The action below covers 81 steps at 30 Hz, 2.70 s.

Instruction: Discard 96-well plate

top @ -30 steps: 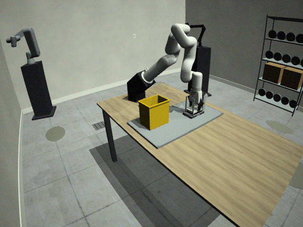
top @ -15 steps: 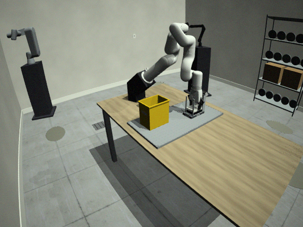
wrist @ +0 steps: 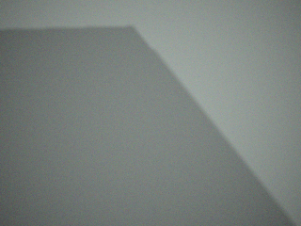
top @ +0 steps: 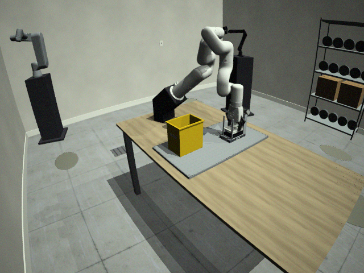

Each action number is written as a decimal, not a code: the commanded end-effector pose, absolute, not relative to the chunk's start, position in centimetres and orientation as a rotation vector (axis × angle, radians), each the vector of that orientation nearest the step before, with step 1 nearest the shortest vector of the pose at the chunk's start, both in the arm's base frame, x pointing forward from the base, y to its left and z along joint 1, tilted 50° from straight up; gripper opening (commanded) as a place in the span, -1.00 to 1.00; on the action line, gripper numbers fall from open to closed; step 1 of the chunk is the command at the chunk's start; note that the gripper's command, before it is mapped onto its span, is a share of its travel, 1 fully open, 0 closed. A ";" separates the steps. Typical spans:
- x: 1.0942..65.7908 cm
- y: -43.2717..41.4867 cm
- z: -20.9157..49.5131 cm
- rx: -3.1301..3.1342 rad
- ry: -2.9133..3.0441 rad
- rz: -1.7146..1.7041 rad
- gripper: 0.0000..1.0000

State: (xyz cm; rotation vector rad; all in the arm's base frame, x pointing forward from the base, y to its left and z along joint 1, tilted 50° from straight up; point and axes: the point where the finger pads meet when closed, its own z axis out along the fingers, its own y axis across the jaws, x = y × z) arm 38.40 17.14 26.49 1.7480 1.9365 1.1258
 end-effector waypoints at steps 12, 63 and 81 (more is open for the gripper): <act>37.9 16.9 27.1 1.747 1.935 1.129 -1.00; 32.9 14.3 32.0 1.746 1.934 1.129 -1.00; 31.0 13.4 33.7 1.746 1.934 1.129 -1.00</act>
